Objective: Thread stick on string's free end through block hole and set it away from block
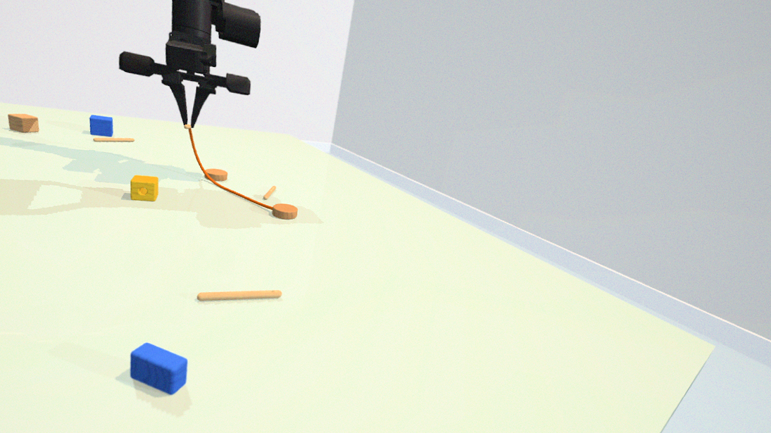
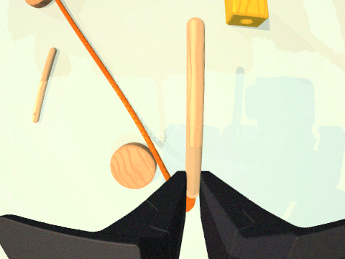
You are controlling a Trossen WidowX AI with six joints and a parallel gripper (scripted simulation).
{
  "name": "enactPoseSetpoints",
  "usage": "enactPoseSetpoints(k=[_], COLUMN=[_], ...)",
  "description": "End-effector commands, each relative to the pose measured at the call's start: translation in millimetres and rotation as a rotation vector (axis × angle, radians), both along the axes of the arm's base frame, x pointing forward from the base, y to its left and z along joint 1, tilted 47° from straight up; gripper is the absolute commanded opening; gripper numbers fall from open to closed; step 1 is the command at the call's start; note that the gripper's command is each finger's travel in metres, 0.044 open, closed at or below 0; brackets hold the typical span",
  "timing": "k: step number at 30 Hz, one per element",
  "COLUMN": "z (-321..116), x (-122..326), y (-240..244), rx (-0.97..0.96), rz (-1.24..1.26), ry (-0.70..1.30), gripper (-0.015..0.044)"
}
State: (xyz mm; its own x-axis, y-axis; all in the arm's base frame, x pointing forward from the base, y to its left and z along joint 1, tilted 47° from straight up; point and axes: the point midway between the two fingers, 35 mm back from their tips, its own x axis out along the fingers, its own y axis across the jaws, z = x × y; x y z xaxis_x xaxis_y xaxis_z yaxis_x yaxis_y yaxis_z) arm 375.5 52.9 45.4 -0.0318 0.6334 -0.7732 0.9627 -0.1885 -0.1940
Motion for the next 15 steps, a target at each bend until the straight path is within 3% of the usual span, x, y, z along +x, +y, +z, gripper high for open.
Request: enactPoseSetpoints(k=[1, 15], z=[-5, -21], x=[-1, -3], y=[3, 12], rx=[0.021, 0.094], rz=[-0.008, -0.018], ry=[0.005, -0.012], gripper=[0.0, 0.0])
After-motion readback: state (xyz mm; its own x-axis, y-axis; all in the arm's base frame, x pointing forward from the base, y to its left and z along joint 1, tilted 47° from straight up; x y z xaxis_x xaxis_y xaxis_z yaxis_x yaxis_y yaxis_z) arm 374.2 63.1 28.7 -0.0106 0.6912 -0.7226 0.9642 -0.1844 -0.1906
